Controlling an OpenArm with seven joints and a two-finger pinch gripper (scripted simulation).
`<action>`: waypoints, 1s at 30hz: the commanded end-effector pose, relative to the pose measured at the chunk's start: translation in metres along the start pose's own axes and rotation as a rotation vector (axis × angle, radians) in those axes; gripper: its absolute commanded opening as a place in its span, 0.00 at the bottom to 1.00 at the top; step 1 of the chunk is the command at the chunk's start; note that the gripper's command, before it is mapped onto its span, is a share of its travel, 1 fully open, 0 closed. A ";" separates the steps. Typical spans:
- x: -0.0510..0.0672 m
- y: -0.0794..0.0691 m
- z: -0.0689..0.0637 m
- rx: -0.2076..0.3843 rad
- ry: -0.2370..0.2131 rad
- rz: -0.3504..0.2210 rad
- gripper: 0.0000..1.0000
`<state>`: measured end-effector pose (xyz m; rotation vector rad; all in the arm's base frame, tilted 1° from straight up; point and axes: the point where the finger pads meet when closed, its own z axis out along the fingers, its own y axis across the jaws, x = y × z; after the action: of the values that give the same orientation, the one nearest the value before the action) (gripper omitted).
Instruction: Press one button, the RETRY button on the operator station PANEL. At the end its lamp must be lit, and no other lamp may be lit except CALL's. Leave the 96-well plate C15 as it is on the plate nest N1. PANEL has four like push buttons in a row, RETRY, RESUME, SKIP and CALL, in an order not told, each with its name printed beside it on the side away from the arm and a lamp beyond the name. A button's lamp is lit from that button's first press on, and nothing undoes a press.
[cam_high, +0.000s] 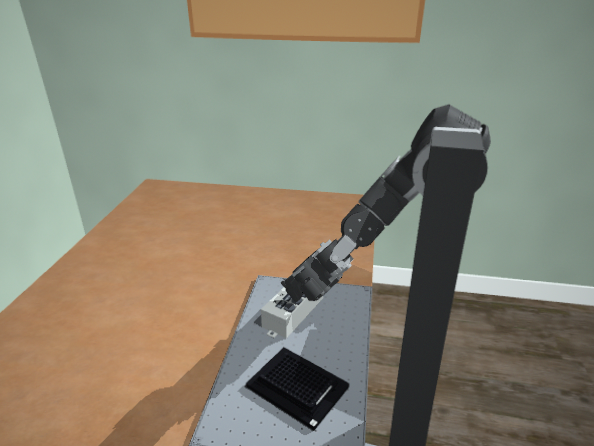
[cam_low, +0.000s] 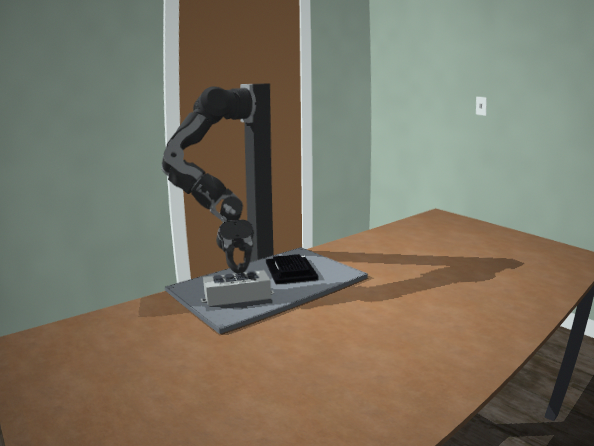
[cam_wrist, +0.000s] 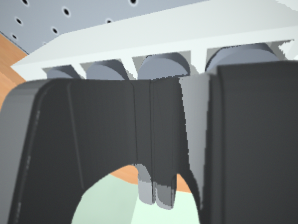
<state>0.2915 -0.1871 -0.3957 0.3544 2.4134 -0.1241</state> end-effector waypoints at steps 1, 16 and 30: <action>-0.002 0.002 0.000 -0.009 -0.005 0.004 0.00; -0.011 0.000 -0.004 0.001 -0.011 0.007 0.00; -0.005 -0.001 -0.006 0.002 -0.007 0.002 0.00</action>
<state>0.2912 -0.1868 -0.3884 0.3540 2.4097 -0.1206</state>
